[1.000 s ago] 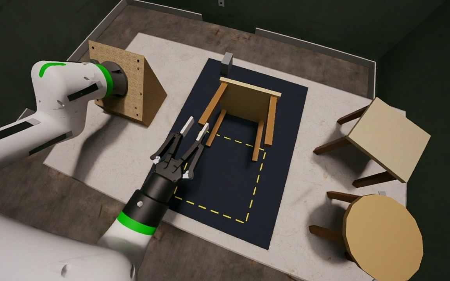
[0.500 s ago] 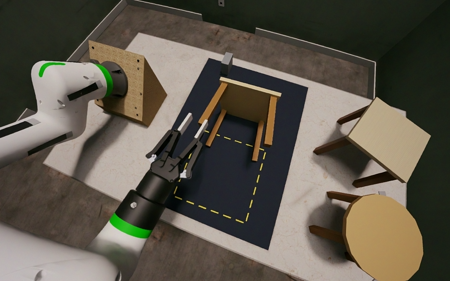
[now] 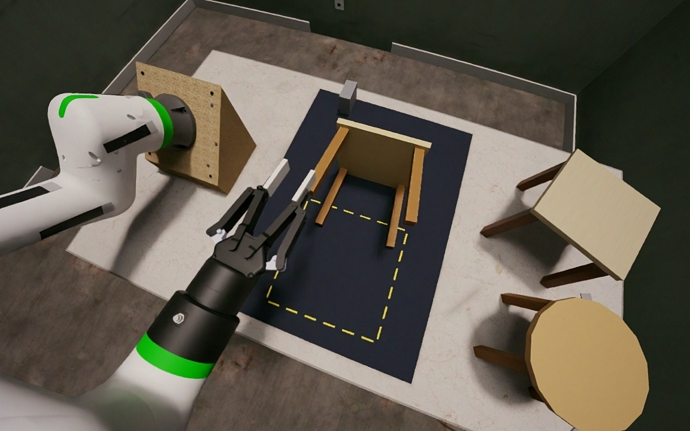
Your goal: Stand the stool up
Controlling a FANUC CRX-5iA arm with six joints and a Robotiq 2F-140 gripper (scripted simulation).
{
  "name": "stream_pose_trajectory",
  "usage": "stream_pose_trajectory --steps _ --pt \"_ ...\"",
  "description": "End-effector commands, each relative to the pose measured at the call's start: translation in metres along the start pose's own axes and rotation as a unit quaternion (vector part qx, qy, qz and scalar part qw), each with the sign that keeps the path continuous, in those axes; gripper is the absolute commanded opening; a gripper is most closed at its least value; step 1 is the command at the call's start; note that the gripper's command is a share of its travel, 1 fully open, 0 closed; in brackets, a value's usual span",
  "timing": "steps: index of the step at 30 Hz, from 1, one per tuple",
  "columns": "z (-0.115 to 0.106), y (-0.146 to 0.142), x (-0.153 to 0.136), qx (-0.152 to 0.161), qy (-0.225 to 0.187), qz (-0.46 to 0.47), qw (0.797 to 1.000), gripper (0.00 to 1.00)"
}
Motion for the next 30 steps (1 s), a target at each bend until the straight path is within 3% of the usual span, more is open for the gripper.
stream_pose_trajectory --steps 1,3,12,18,23,25,30 --pt "-0.001 -0.001 0.005 0.000 0.000 -0.001 1.000 0.38" --pt "-0.001 -0.001 0.005 0.000 0.000 0.000 1.000 0.33" --pt "0.007 -0.002 0.009 -0.019 -0.016 0.019 1.000 0.33" --pt "0.031 -0.004 0.022 -0.078 -0.061 0.075 0.992 0.33" --pt "0.060 -0.005 0.036 -0.141 -0.110 0.135 0.975 0.33" --pt "0.060 -0.005 0.036 -0.141 -0.110 0.135 0.975 0.33" --pt "0.091 -0.002 0.051 -0.201 -0.153 0.191 0.949 0.33"
Point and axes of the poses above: the point where the finger pads meet when closed, its own z axis out along the fingers, its own y axis across the jaws, x = y × z, the point moved 10 cm from there along -z, back along the fingers, and after that the axes turned 11 degrees about z, right-handed, at the moved point
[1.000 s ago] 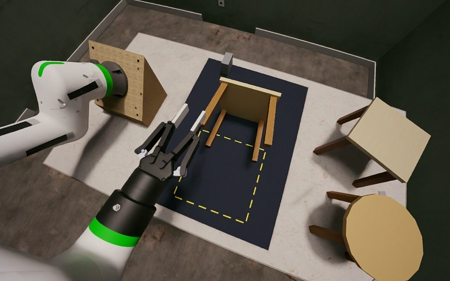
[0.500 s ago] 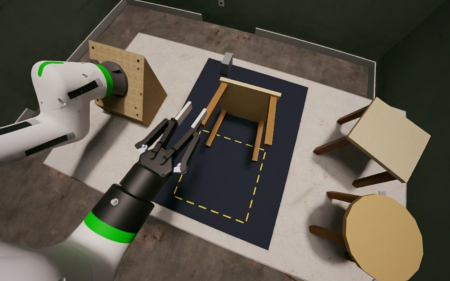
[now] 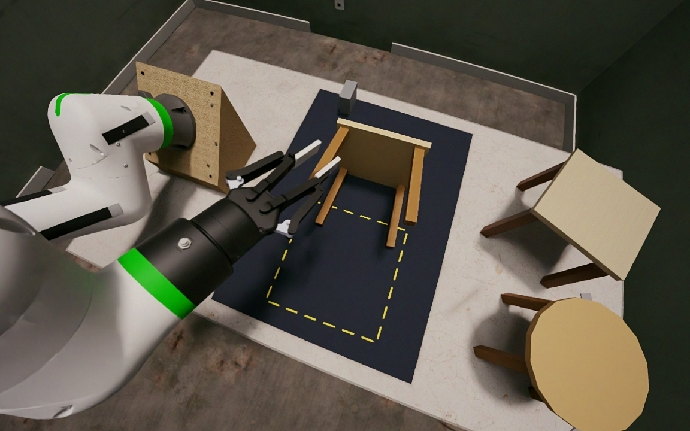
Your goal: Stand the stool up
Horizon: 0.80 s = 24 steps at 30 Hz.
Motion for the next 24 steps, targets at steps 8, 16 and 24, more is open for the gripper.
stream_pose_trajectory --steps 8,16,24 --pt "0.083 -0.021 0.049 -0.137 -0.105 0.125 0.977 0.33" --pt "0.136 -0.023 0.074 -0.178 -0.134 0.179 0.958 0.33" --pt "0.186 -0.025 0.101 -0.220 -0.176 0.237 0.930 0.33"
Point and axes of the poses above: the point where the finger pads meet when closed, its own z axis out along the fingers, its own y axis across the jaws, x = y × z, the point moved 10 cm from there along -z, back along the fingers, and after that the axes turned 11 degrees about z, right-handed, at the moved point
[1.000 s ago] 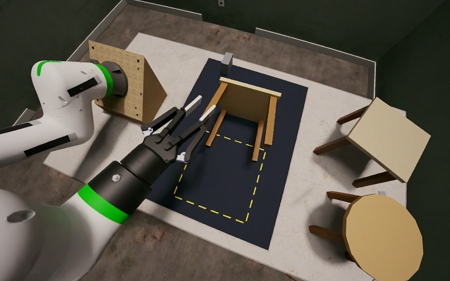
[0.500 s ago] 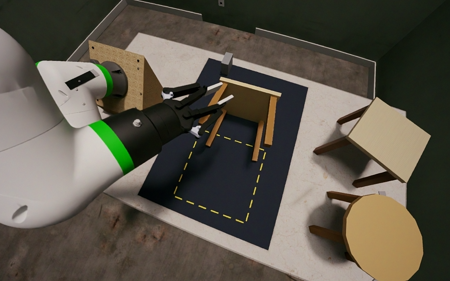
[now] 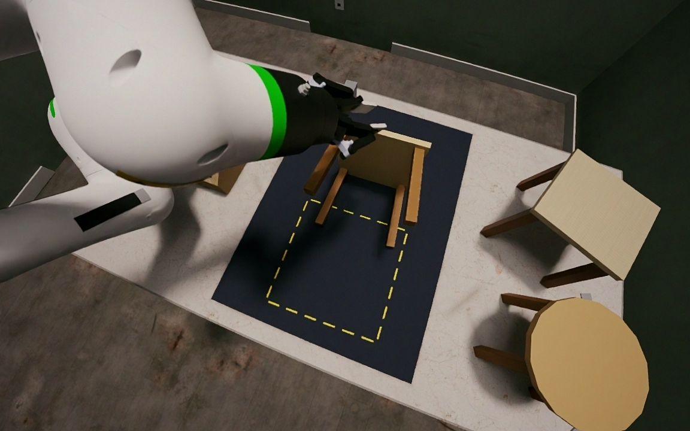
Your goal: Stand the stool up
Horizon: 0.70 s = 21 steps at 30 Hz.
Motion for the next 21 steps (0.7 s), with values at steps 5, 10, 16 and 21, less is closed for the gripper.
stream_pose_trajectory --steps 5,10,16,21 --pt "0.041 -0.031 0.042 -0.114 -0.072 0.091 0.987 0.33" --pt "0.051 -0.043 0.055 -0.175 -0.110 0.148 0.967 0.33" --pt "0.060 -0.053 0.067 -0.247 -0.152 0.202 0.936 0.33" --pt "0.068 -0.058 0.076 -0.299 -0.181 0.238 0.906 0.33"
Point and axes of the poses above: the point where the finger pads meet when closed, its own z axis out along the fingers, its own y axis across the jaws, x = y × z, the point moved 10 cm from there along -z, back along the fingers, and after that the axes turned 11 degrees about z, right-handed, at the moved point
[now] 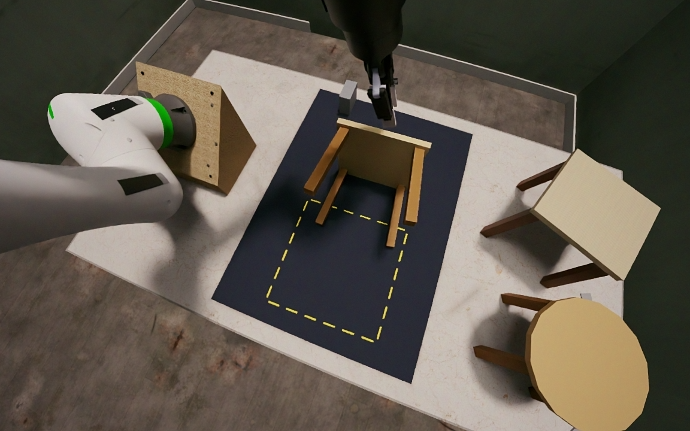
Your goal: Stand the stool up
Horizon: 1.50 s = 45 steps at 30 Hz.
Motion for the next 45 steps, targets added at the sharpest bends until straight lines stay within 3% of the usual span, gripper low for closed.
stream_pose_trajectory --steps 1,2,5,45 --pt "0.004 -0.016 0.011 -0.074 -0.050 0.047 0.995 0.33" --pt "0.006 -0.023 0.016 -0.115 -0.074 0.075 0.988 0.33" --pt "0.009 -0.029 0.022 -0.149 -0.097 0.097 0.979 0.33" --pt "0.021 -0.026 0.019 -0.149 -0.097 0.097 0.979 0.33"
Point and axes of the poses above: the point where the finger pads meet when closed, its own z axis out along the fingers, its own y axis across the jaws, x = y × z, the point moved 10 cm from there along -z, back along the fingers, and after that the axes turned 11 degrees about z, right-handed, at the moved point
